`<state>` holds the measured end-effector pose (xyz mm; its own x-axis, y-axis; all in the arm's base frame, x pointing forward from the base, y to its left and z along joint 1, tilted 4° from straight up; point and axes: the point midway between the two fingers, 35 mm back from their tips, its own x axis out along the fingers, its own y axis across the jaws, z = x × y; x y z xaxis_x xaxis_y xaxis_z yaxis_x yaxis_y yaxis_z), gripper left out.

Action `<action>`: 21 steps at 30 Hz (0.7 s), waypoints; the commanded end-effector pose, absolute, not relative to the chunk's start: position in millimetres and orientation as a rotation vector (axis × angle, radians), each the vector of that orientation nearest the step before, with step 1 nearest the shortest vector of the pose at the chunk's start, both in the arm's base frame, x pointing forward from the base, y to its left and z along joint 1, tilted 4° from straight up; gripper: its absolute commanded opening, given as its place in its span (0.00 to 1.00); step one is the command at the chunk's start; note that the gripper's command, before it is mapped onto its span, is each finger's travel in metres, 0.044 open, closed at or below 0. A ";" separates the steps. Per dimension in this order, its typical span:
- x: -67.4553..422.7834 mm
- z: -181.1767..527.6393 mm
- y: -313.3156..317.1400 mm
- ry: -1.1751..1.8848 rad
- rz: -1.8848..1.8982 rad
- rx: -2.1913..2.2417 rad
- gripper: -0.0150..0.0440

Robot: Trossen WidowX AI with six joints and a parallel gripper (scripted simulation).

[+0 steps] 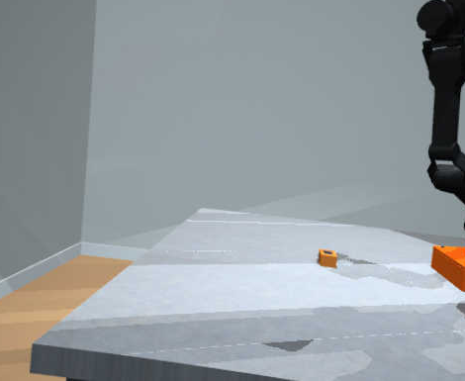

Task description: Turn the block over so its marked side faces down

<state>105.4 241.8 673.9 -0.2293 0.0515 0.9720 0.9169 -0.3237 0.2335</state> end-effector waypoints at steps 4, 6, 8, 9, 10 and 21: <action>84.0 683.6 221.3 -1.222 -1.566 -1.227 1.00; 59.4 691.7 197.5 -1.203 -1.570 -1.123 1.00; 39.7 697.4 174.5 -1.180 -1.573 -1.034 1.00; 33.2 699.2 165.9 -1.171 -1.573 -1.002 1.00; 26.2 700.9 155.8 -1.160 -1.573 -0.966 1.00; -20.0 706.2 2.0 -0.955 -1.474 -0.554 1.00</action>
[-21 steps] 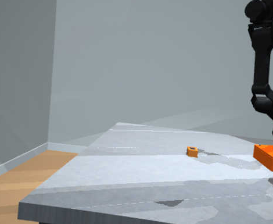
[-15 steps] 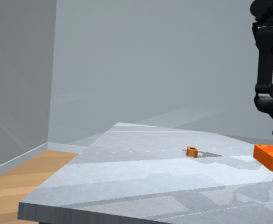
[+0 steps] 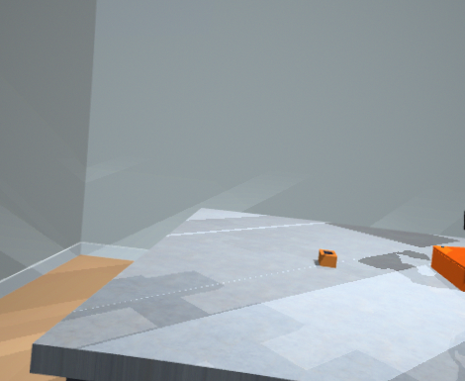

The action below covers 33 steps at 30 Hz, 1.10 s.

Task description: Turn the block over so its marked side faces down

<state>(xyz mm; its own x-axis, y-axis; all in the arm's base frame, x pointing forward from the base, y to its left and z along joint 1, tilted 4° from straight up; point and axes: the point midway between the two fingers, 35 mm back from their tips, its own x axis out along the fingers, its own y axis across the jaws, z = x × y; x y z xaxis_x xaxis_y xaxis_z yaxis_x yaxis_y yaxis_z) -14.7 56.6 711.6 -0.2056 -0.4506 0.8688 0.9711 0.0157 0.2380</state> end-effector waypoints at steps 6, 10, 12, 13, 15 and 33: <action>-6.2 686.2 -83.8 -0.781 -1.390 -0.336 1.00; 19.3 665.8 -136.8 -0.652 -1.314 -0.205 1.00; 36.9 653.3 -161.3 -0.582 -1.272 -0.145 1.00; 46.6 646.5 -172.5 -0.546 -1.250 -0.117 1.00; 67.8 631.8 -193.0 -0.474 -1.203 -0.064 1.00; 276.5 477.4 -232.7 0.128 -0.744 0.163 1.00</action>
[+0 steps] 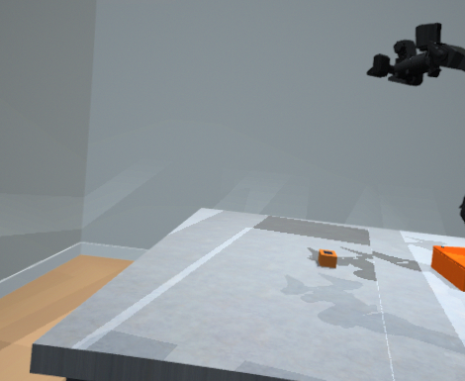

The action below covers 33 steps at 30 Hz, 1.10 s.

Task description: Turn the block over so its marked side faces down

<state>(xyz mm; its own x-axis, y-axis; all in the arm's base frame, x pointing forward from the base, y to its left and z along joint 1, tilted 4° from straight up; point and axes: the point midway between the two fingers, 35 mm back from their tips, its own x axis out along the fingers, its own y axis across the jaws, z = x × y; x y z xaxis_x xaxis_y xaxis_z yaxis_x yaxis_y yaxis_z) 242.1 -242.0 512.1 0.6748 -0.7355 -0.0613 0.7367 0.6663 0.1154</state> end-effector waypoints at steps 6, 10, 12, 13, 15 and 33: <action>333.2 416.4 -202.3 0.336 -0.589 0.202 1.00; 365.4 381.0 -166.5 0.460 -0.477 0.210 1.00; 379.4 362.0 -147.2 0.527 -0.423 0.209 1.00; 385.7 352.5 -137.0 0.561 -0.396 0.207 1.00; 397.0 332.9 -116.3 0.630 -0.343 0.200 1.00; 411.9 152.5 63.8 1.255 0.090 -0.026 1.00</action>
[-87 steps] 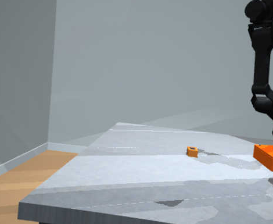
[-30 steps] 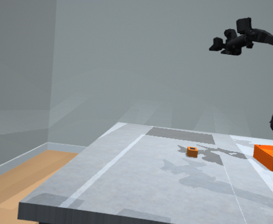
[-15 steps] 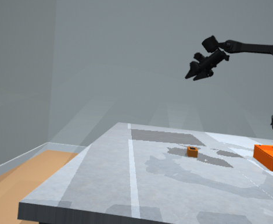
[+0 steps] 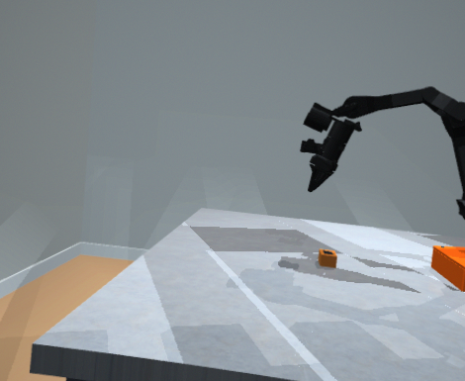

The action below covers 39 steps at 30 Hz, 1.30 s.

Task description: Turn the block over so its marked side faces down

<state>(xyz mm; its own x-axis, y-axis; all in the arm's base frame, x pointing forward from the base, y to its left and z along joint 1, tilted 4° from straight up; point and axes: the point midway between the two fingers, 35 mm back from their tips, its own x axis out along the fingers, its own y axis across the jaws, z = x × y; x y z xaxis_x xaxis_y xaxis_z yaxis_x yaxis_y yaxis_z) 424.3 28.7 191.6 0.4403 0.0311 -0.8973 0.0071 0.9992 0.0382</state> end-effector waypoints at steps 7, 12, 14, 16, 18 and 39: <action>382.0 105.8 107.8 1.457 0.150 -0.120 1.00; 382.8 94.5 108.2 1.457 0.150 -0.120 1.00; 383.2 73.4 108.8 1.457 0.150 -0.120 1.00; 383.1 70.6 108.8 1.457 0.150 -0.120 1.00; 383.1 70.6 108.8 1.457 0.150 -0.120 1.00; 385.4 36.7 109.9 1.457 0.150 -0.120 1.00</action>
<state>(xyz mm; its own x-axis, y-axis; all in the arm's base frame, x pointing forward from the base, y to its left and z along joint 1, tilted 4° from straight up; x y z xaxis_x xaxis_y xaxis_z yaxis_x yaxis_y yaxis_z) 386.8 110.5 44.5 0.1130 0.0325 -0.9931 -0.1777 0.9840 0.0119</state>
